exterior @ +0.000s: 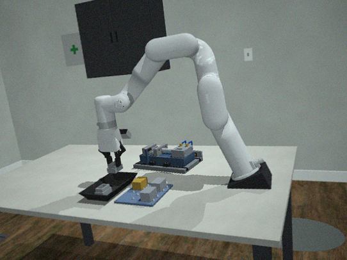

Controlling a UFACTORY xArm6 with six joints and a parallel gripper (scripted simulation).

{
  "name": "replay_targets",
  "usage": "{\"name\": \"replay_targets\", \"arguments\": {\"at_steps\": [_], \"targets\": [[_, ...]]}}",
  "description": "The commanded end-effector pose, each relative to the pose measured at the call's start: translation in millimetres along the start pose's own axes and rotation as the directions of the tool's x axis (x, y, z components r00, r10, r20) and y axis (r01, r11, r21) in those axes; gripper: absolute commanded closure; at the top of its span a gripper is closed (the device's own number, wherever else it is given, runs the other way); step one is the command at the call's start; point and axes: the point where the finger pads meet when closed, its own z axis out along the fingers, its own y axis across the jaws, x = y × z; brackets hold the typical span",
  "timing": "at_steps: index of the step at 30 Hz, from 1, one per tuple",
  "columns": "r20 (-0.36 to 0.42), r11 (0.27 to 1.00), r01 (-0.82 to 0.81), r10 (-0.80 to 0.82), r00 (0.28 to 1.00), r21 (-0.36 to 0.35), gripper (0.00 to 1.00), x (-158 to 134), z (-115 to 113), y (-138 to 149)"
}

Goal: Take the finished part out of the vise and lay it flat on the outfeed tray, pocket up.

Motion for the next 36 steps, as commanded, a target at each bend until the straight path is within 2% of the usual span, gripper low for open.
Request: {"name": "replay_targets", "arguments": {"at_steps": [1,18,36], "targets": [[0.001,1.0,0.0,0.0,1.0,0.005,1.0,-0.4,7.5,-1.7],[0.001,1.0,0.0,0.0,1.0,0.005,1.0,-0.4,33.9,-1.8],[0.001,1.0,0.0,0.0,1.0,0.005,1.0,-0.4,46.5,-1.9]]}}
